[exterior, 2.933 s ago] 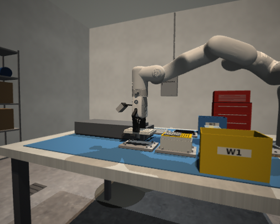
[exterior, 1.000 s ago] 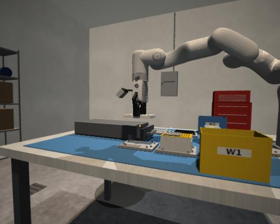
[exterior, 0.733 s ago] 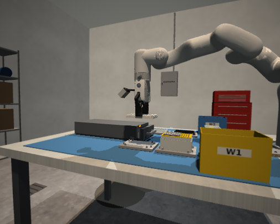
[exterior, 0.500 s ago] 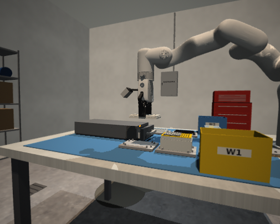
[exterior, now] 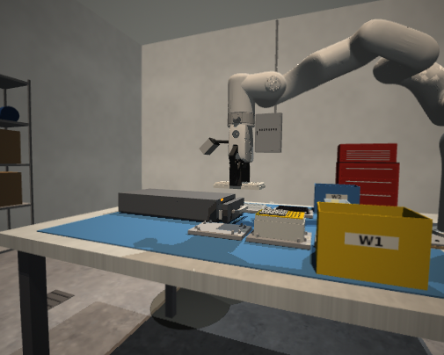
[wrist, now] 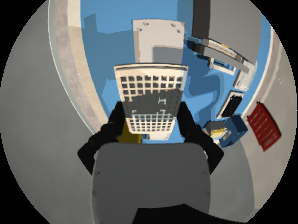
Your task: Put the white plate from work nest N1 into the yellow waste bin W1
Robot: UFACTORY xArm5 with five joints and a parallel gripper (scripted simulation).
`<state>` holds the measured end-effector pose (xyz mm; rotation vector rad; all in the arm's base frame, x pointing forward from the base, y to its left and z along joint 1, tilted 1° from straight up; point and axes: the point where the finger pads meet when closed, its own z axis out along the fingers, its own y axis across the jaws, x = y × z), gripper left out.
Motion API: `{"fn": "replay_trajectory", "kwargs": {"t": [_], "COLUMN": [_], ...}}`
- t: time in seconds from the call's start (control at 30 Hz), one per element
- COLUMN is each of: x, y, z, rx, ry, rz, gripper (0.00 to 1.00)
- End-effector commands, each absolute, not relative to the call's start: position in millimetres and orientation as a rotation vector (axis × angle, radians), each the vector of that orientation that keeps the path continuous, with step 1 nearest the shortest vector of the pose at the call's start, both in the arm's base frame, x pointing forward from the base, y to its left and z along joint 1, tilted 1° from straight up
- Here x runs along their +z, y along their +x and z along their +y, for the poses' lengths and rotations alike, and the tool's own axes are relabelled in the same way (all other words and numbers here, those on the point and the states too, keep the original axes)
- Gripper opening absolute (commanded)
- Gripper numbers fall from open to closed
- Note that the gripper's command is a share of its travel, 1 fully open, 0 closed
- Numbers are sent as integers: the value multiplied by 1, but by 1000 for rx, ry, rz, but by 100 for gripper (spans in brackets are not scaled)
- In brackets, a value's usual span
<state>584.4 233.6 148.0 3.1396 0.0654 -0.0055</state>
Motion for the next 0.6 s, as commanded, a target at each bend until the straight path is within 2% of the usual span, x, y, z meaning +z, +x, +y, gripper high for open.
{"fn": "replay_trajectory", "kwargs": {"t": [0.0,0.57], "x": [151,151], "y": [575,537], "z": [237,250], "rx": [6,6], "ry": [3142,3143], "rz": [65,65], "gripper": [0,0]}}
